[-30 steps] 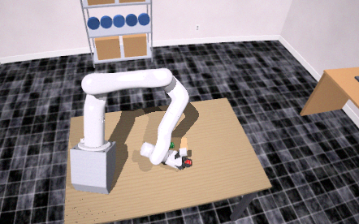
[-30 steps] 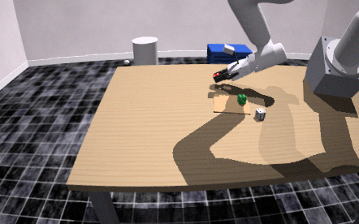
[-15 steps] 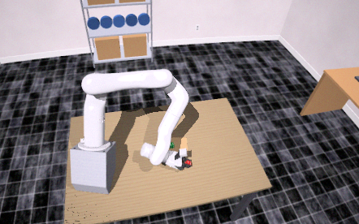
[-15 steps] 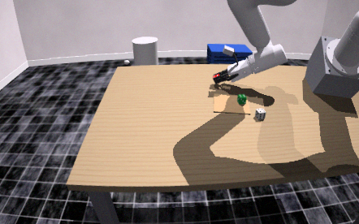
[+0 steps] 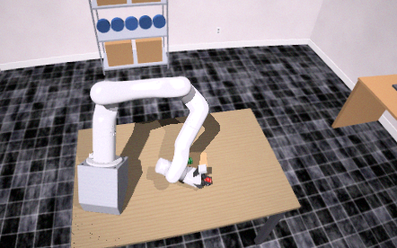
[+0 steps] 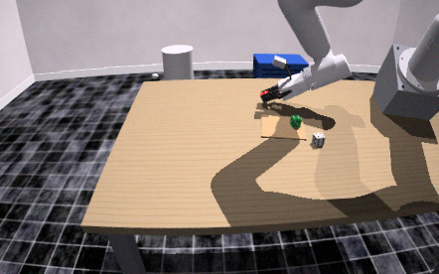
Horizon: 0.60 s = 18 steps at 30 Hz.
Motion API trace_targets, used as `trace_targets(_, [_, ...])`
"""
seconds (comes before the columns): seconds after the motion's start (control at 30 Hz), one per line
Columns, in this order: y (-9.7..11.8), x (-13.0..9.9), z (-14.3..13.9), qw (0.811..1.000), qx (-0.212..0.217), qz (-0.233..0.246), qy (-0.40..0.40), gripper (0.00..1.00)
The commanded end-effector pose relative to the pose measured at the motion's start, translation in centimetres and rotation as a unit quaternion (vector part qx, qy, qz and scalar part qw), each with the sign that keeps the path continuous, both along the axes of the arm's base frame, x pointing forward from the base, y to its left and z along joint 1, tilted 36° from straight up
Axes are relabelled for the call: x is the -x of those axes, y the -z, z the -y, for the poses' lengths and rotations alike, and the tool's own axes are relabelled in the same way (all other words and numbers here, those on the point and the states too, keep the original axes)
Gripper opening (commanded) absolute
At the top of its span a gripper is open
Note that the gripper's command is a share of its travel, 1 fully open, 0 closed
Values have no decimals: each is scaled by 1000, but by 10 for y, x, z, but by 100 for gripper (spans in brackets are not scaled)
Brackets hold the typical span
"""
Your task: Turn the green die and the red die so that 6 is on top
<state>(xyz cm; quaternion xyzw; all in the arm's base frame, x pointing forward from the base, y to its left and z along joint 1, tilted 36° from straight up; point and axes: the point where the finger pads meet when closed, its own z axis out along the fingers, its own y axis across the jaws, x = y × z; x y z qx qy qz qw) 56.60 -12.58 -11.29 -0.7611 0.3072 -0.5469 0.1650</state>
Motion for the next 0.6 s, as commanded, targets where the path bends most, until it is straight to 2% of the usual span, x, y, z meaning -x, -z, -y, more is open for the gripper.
trace_targets(0.0, [0, 0, 0, 1000, 0, 1, 0, 27])
trace_targets(0.57, [1, -1, -1, 1000, 0, 1, 0, 27])
